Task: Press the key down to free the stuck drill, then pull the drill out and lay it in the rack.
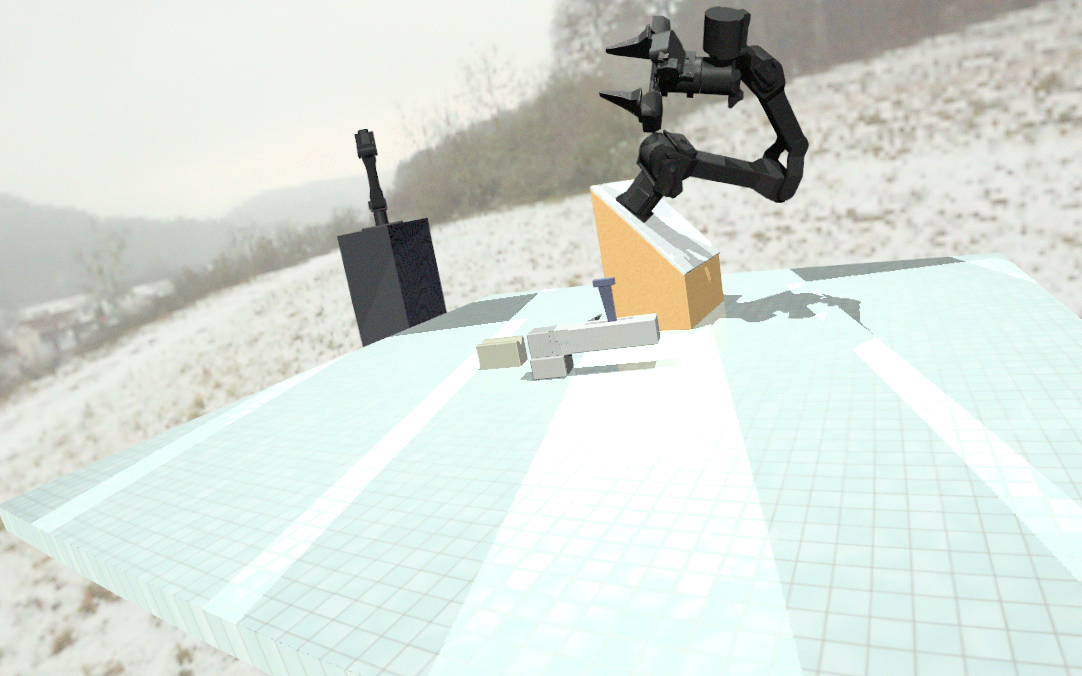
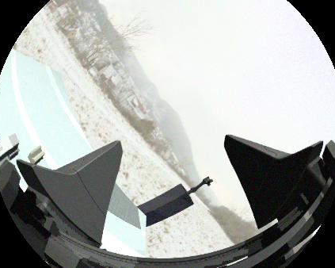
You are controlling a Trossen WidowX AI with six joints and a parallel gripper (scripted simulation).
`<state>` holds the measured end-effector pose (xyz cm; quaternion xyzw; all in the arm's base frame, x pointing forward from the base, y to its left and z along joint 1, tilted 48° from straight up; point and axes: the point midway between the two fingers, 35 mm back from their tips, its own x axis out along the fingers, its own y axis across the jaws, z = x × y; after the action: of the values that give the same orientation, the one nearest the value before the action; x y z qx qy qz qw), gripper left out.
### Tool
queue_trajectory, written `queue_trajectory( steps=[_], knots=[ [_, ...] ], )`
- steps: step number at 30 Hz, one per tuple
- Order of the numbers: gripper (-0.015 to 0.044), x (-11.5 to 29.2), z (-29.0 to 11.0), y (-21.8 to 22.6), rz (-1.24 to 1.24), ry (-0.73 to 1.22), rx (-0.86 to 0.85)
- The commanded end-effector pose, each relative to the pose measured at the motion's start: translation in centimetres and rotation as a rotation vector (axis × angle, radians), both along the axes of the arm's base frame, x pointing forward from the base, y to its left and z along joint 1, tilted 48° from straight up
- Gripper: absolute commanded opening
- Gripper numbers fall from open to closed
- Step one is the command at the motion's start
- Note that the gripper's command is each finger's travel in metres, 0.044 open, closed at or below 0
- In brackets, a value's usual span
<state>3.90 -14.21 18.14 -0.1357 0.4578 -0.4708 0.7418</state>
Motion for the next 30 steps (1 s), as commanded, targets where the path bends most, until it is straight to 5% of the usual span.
queue_trajectory(
  steps=[1, 9, 15, 30],
  knots=[
    [0.0374, 0.0, 0.0, 0.0, 0.000, 0.000, 0.000],
    [0.0164, 0.2, 0.0, 0.0, 0.008, 0.001, 0.007],
    [0.0006, 5.6, -1.9, 0.3, 0.237, 0.036, 0.234],
    [0.0000, 18.0, -9.2, 6.9, 0.717, 0.091, 0.949]
  ],
)
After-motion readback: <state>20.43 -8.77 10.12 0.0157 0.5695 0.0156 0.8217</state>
